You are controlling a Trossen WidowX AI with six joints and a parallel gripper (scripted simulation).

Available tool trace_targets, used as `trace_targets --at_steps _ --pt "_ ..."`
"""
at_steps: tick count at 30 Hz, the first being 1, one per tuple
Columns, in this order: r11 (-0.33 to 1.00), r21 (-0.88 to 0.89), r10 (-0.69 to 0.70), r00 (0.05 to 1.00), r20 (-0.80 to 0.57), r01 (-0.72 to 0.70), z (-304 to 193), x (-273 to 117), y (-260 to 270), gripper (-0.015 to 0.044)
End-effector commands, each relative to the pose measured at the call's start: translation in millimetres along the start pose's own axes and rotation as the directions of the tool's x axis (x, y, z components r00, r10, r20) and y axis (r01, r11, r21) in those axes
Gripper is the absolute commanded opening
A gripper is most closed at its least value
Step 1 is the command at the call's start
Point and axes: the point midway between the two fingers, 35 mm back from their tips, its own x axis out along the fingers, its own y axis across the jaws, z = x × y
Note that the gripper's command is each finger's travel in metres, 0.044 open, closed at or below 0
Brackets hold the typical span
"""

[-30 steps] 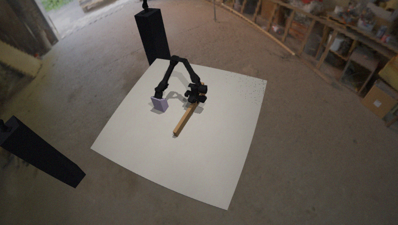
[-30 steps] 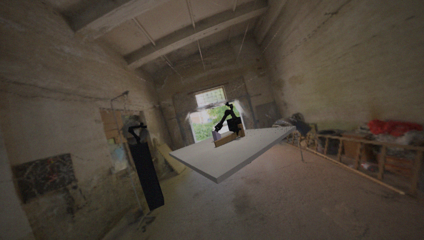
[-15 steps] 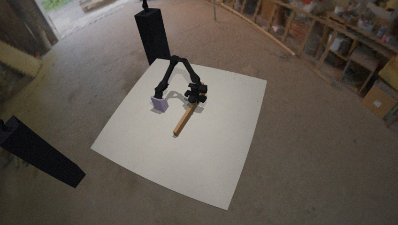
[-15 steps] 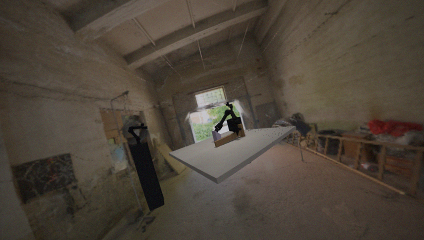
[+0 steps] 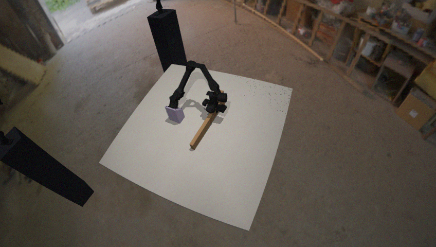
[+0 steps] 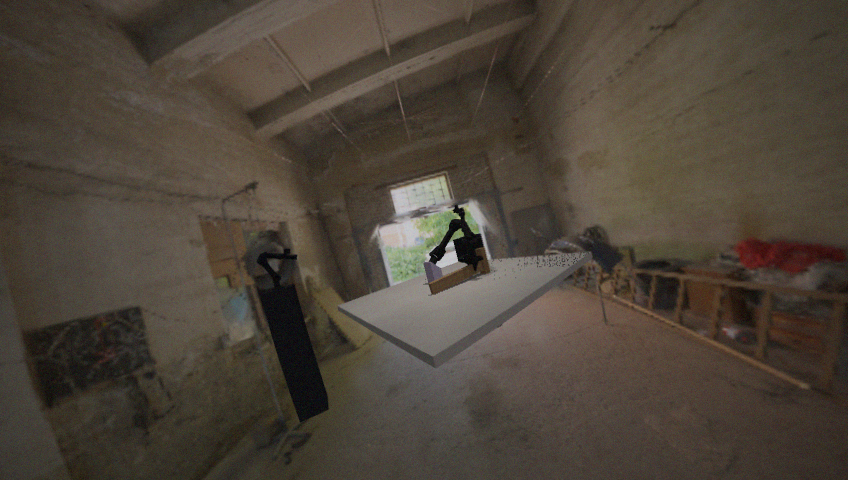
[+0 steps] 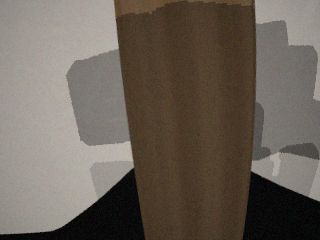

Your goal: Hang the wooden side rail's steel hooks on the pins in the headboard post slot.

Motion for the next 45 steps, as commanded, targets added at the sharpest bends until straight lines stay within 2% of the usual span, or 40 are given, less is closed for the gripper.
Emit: trace_targets --at_steps 1,45 --pt "1.000 -0.005 0.015 1.000 -0.004 -0.015 -4.4 -4.1 2.4 0.0000" --pt "1.000 -0.005 0.015 1.000 -0.004 -0.015 -5.4 1.6 2.9 0.0000"
